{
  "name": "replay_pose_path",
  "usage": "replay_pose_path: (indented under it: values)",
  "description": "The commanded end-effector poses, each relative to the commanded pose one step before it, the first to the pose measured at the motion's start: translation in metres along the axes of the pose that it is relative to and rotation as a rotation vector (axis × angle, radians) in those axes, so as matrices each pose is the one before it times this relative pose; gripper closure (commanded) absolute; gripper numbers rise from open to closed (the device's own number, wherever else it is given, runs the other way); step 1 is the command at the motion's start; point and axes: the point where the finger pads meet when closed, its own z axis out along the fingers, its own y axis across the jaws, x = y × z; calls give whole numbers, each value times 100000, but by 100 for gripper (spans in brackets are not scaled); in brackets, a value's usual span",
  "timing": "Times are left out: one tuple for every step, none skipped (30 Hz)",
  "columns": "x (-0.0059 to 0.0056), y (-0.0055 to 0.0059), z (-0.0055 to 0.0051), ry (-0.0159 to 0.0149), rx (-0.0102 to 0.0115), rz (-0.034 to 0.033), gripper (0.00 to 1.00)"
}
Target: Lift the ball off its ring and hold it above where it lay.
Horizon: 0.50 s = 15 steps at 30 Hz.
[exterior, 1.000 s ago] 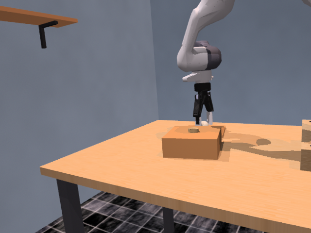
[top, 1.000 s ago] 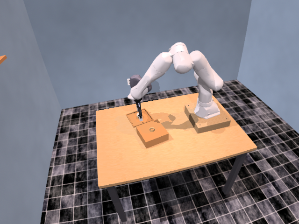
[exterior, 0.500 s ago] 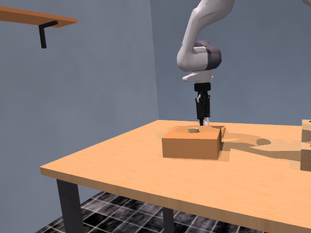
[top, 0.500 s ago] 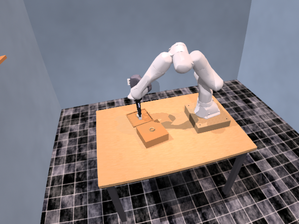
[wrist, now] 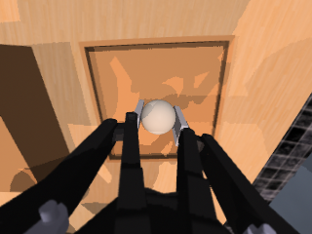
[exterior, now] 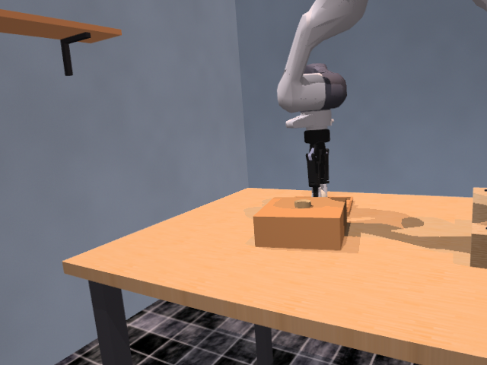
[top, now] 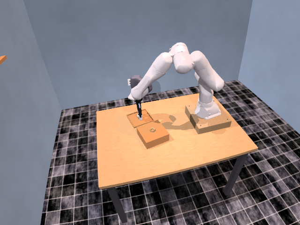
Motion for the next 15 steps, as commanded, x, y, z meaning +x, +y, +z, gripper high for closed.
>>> replay_pose_path:
  values:
    - [260,3,-148,620,-57,-376,100]
    - [0,0,0,0,0,0,100]
    - [0,0,0,0,0,0,100]
    - [5,1,-60,4,-4,-6,100]
    - [28,3,-336,19,-20,-29,100]
    - [44,5,-686,30,-32,-47,100]
    - [35,5,-948,24,-26,-35,100]
    - [2,3,-1029,2,-2,2,100]
    - [-30,1,-912,-21,24,37,100]
    - [-41,0,-641,-29,32,46,100]
    - [-25,0,-308,-18,20,28,100]
    - [-5,0,-54,-4,4,5,100]
    - [0,0,0,0,0,0,100]
    - [0,0,0,0,0,0,100]
    - [0,0,0,0,0,0,100]
